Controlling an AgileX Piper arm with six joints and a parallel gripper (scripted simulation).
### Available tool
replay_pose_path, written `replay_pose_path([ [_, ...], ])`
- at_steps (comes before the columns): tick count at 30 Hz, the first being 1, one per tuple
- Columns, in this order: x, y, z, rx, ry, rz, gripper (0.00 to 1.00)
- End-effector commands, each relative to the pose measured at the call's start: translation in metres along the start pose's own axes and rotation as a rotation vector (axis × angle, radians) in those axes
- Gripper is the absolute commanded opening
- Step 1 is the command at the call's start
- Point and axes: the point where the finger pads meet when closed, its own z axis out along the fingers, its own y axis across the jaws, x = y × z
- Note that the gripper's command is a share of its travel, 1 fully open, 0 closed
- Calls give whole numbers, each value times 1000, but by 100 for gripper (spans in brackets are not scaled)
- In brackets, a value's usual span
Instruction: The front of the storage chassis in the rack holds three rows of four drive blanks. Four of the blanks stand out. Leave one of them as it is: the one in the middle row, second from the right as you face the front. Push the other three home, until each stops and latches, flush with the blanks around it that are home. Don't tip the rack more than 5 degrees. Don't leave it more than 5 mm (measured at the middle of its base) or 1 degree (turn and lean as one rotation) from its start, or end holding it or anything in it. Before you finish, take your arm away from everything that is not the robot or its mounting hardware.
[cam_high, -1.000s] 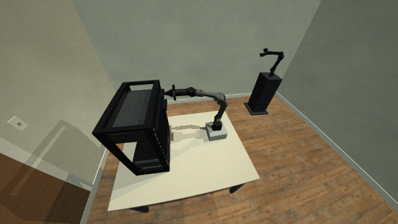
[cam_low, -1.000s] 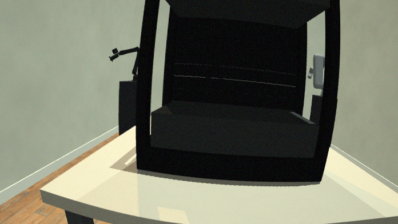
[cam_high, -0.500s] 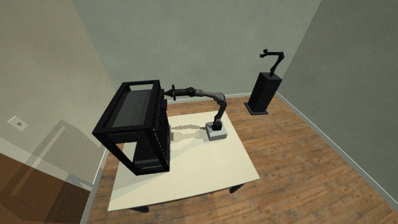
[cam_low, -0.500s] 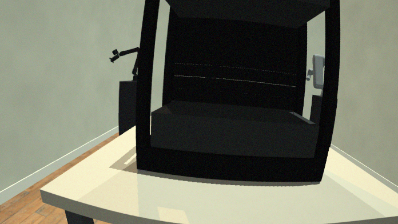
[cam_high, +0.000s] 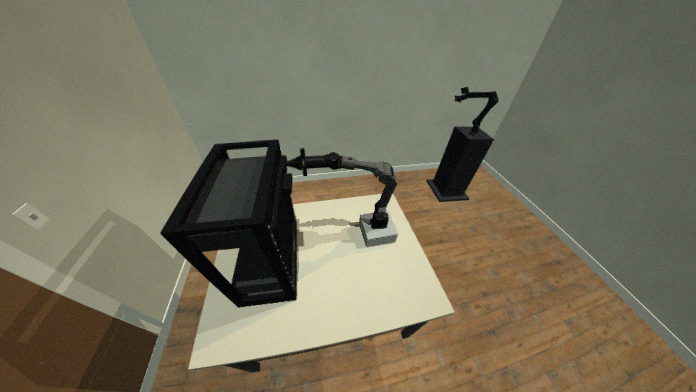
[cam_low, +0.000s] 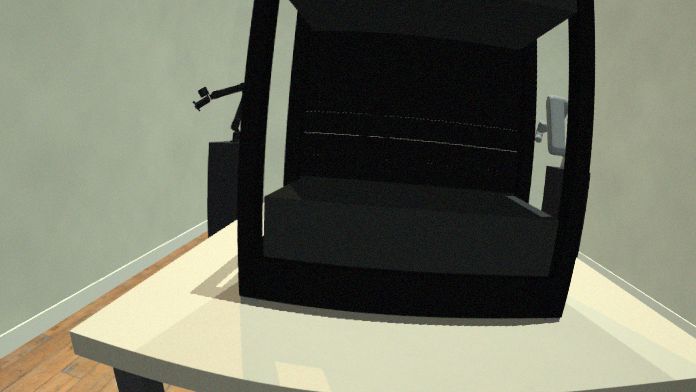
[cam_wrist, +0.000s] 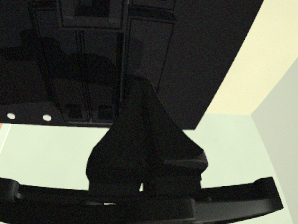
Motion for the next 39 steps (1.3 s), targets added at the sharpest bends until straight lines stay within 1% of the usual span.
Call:
replay_pose_path([
  [1, -1, 2, 3, -3, -3, -1, 0],
  [39, -1, 2, 9, -2, -3, -1, 0],
])
